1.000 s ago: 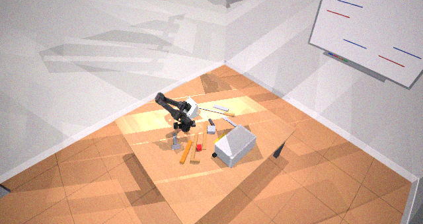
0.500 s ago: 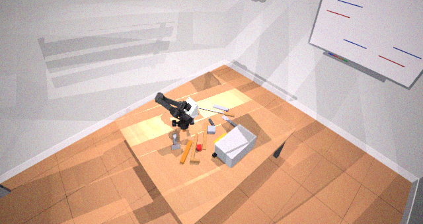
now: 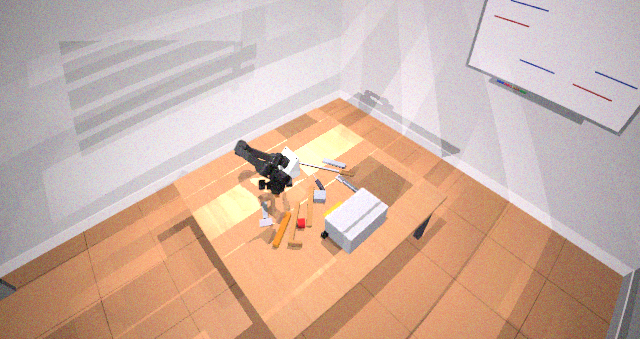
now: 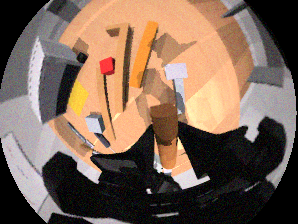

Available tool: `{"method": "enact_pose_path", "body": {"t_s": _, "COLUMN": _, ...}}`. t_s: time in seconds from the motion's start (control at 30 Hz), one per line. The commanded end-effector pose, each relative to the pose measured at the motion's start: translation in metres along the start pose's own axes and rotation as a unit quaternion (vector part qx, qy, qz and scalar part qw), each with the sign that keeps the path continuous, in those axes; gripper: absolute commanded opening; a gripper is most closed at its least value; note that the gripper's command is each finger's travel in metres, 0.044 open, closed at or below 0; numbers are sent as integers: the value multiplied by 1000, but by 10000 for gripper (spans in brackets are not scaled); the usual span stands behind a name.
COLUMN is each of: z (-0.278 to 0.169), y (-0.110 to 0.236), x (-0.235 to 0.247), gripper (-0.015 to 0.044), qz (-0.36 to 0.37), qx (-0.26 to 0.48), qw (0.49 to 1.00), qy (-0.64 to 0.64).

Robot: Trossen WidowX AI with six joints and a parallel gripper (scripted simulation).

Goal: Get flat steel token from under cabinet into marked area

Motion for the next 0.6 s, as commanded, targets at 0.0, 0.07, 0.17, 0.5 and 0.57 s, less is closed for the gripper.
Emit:
{"method": "enact_pose_path", "body": {"t_s": 0.0, "z": 3, "y": 3, "x": -1, "gripper": 0, "qz": 11, "qx": 0, "qw": 1000, "qy": -10}}
{"method": "enact_pose_path", "body": {"t_s": 0.07, "z": 3, "y": 3, "x": -1, "gripper": 0, "qz": 11, "qx": 0, "qw": 1000, "qy": -10}}
{"method": "enact_pose_path", "body": {"t_s": 0.17, "z": 4, "y": 3, "x": -2, "gripper": 0, "qz": 11, "qx": 0, "qw": 1000, "qy": -10}}
{"method": "enact_pose_path", "body": {"t_s": 0.5, "z": 7, "y": 3, "x": -3, "gripper": 0, "qz": 11, "qx": 0, "qw": 1000, "qy": -10}}
{"method": "enact_pose_path", "body": {"t_s": 0.57, "z": 7, "y": 3, "x": -3, "gripper": 0, "qz": 11, "qx": 0, "qw": 1000, "qy": -10}}
Point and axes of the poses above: the point midway between the two fingers, 35 mm back from their tips, its own y axis back along the fingers, its own x axis across the jaws, z = x × y, the point moved 7 cm from there along y, back along the fingers, and after that the axes turned 11 degrees about y, right-handed, at the moved point
